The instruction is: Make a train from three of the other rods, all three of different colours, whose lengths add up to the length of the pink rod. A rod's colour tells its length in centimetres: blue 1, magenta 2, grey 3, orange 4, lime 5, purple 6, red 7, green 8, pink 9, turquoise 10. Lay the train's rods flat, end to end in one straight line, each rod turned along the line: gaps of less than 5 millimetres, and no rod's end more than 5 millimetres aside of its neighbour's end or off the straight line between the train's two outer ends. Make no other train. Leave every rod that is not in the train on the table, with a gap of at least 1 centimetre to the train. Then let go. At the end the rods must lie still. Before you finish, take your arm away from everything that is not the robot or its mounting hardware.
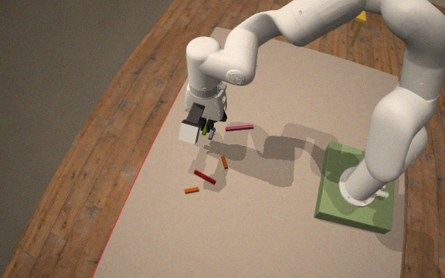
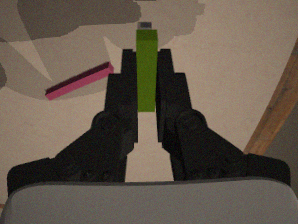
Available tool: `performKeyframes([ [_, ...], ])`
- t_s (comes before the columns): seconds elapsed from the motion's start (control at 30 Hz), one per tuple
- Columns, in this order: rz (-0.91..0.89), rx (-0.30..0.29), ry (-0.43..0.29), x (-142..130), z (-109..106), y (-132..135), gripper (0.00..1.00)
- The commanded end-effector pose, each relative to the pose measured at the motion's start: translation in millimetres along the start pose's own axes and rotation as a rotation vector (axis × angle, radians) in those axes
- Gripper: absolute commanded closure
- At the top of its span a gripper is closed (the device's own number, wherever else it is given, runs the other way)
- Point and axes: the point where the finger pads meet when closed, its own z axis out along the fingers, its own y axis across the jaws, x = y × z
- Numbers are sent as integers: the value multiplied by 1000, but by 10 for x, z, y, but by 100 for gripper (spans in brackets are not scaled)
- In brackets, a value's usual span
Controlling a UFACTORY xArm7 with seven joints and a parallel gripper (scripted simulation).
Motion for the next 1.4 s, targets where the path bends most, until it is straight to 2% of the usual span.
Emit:
performKeyframes([
  [0.0, 0, -4, -1, -2, 3, 15, 96],
  [0.27, 0, -4, -1, -1, 135, 18, 96],
  [0.77, 0, -4, -1, 1, 749, 29, 96],
  [1.03, 0, -4, -1, 2, 856, 31, 96],
  [1.37, 0, -4, -1, 2, 866, 31, 96],
])
